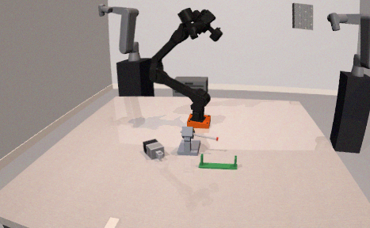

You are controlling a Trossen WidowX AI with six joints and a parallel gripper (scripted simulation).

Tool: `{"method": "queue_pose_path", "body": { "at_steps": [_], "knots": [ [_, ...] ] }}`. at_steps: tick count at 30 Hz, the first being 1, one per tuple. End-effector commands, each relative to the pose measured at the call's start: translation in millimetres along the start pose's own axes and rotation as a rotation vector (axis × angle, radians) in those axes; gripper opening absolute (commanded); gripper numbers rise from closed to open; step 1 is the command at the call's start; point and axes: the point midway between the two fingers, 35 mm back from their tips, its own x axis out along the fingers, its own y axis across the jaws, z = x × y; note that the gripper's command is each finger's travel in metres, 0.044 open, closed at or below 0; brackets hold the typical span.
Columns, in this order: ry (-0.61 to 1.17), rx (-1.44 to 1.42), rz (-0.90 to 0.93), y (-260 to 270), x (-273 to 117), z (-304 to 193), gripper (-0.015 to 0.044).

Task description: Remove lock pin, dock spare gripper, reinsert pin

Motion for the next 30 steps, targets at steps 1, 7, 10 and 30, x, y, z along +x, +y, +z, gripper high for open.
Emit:
{"method": "queue_pose_path", "body": {
  "at_steps": [1, 7, 10, 30],
  "knots": [
    [-0.006, -0.003, -0.008, -2.0, 0.6, 1.9, 0.0374],
    [-0.159, -0.111, -0.287, -74.2, 4.7, 57.3, 0.03],
    [-0.207, -0.168, -0.467, -117.7, -5.6, 82.9, 0.03],
    [0.228, -0.212, -1.498, -318.9, -210.5, 105.3, 0.03]
  ]
}}
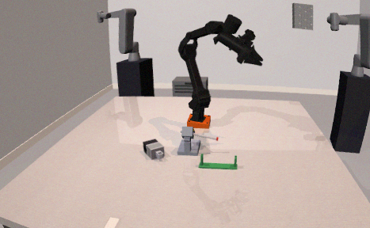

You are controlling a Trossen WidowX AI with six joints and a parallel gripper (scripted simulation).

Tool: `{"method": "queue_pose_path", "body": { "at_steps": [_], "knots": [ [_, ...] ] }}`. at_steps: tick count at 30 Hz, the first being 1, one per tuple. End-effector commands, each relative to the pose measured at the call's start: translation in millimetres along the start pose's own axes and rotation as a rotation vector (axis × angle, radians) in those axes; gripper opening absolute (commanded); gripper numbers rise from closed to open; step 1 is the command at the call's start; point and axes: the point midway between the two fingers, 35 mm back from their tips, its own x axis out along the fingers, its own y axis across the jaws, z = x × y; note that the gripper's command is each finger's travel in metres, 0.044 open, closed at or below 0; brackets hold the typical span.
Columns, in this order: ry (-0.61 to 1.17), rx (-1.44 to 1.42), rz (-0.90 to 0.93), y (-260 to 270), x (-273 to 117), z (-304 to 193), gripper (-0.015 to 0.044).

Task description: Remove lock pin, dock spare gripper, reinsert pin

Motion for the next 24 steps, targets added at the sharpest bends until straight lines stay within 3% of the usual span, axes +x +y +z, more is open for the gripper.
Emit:
{"method": "queue_pose_path", "body": {
  "at_steps": [1, 9, 16, 24],
  "knots": [
    [0.233, -0.097, -0.173, -69.7, 9.0, -35.7, 0.03],
    [0.65, -0.209, -0.23, -152.2, -10.5, -109.3, 0.03],
    [0.991, -0.266, -0.066, -195.8, -52.5, -178.5, 0.03],
    [1.02, -0.27, -0.039, -198.6, -57.4, -185.1, 0.03]
  ]
}}
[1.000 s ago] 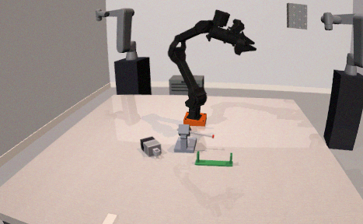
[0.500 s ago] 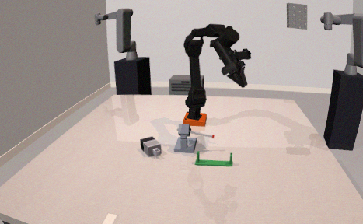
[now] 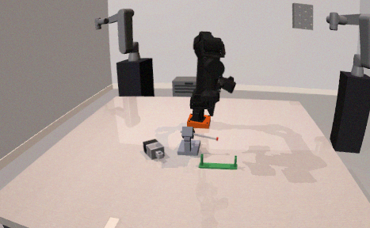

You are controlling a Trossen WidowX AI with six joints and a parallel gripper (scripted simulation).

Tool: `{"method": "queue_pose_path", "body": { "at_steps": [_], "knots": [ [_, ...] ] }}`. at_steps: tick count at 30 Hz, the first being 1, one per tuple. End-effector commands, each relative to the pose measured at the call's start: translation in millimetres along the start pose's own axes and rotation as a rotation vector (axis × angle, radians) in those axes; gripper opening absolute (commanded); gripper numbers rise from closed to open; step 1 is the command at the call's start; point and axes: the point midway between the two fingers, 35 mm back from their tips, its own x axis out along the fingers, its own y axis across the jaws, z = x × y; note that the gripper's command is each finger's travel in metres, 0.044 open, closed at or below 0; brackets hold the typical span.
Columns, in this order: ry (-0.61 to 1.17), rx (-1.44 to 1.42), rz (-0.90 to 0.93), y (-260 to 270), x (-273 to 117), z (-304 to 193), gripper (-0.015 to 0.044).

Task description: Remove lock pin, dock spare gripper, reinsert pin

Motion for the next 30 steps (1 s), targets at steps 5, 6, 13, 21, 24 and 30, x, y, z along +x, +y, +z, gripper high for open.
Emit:
{"method": "queue_pose_path", "body": {
  "at_steps": [5, 6, 13, 21, 24, 30],
  "knots": [
    [0.019, -0.027, 0.006, -2.4, 15.8, -4.4, 0.03],
    [0.019, -0.028, 0.006, -2.1, 23.5, -4.2, 0.03],
    [0.02, -0.035, 0.008, 3.1, 68.4, -3.2, 0.03],
    [0.02, -0.035, 0.008, 2.2, 77.2, -3.0, 0.03],
    [0.02, -0.035, 0.008, 1.8, 82.2, -2.9, 0.03],
    [0.02, -0.035, 0.007, 1.2, 92.1, -2.7, 0.03]
  ]
}}
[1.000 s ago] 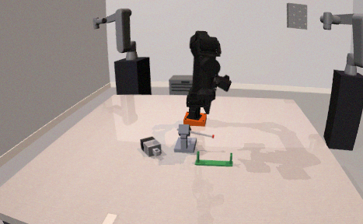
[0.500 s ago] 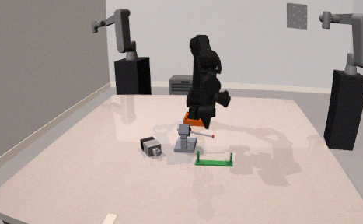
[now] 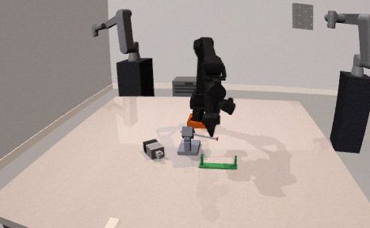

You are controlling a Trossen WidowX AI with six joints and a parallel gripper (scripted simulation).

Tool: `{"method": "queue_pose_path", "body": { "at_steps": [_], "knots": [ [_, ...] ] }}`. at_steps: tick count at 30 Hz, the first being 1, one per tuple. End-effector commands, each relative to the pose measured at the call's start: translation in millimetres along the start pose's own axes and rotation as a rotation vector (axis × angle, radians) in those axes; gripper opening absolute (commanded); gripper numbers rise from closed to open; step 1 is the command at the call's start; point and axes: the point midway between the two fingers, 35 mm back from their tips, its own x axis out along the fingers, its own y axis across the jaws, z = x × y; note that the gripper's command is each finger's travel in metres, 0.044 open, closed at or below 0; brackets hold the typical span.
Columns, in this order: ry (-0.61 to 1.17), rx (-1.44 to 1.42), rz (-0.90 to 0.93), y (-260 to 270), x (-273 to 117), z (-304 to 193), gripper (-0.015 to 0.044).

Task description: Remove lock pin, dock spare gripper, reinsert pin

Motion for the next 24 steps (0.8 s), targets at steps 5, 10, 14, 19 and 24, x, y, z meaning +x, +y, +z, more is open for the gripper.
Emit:
{"method": "queue_pose_path", "body": {
  "at_steps": [5, 10, 14, 19, 24],
  "knots": [
    [0.006, 0.005, 0.014, 2.1, 17.6, -0.8, 0.03],
    [0.006, 0.005, 0.014, 2.2, 25.8, -0.6, 0.03],
    [0.006, 0.005, 0.014, 2.4, 32.3, -0.4, 0.03],
    [0.006, 0.005, 0.014, 2.9, 40.4, -0.3, 0.03],
    [0.006, 0.005, 0.014, 3.3, 45.9, -0.2, 0.03]
  ]
}}
